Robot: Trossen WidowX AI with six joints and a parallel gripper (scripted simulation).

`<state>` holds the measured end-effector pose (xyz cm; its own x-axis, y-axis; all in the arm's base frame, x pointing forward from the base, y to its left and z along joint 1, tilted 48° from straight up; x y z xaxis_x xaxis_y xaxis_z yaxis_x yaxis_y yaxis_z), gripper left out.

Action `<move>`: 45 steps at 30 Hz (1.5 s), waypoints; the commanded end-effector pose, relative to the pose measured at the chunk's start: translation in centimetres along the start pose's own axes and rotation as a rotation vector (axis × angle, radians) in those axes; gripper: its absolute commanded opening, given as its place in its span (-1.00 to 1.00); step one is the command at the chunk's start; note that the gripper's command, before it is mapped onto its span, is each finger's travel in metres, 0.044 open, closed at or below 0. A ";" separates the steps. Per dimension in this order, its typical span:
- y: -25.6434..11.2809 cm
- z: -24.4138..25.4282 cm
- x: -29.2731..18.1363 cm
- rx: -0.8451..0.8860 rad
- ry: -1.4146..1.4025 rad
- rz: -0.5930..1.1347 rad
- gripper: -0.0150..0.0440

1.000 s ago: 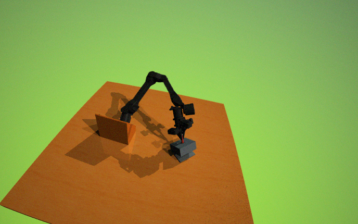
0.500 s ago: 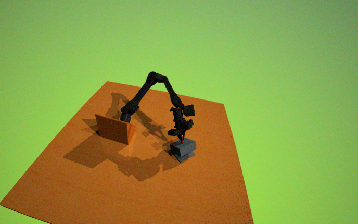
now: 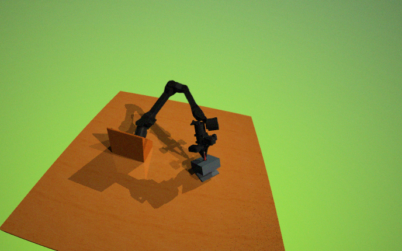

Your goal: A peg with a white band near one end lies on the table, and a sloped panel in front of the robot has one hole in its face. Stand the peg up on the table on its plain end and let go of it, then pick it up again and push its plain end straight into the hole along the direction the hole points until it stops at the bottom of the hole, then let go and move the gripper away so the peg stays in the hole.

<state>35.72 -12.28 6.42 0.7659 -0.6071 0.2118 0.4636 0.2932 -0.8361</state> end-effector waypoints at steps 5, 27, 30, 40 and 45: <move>0.0 0.0 0.0 0.000 0.000 0.000 0.31; -3.6 -0.1 0.3 -0.008 0.006 0.003 1.00; -4.3 -0.1 0.3 -0.009 0.008 0.004 1.00; -6.6 -0.3 0.3 -0.013 0.012 0.006 1.00; -7.8 -0.4 0.2 -0.014 0.014 0.008 1.00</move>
<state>32.20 -14.75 11.94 0.7633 -0.6195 0.1833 0.4398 0.2904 -0.8499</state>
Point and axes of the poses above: the point midway between the two fingers, 35 mm back from their tips, its own y axis out along the fingers, its own z axis across the jaws, x = y × z, the point moved 6 cm from there along -y, back along the fingers, and after that the axes turned 14 degrees about -y, right-handed, at the moved point
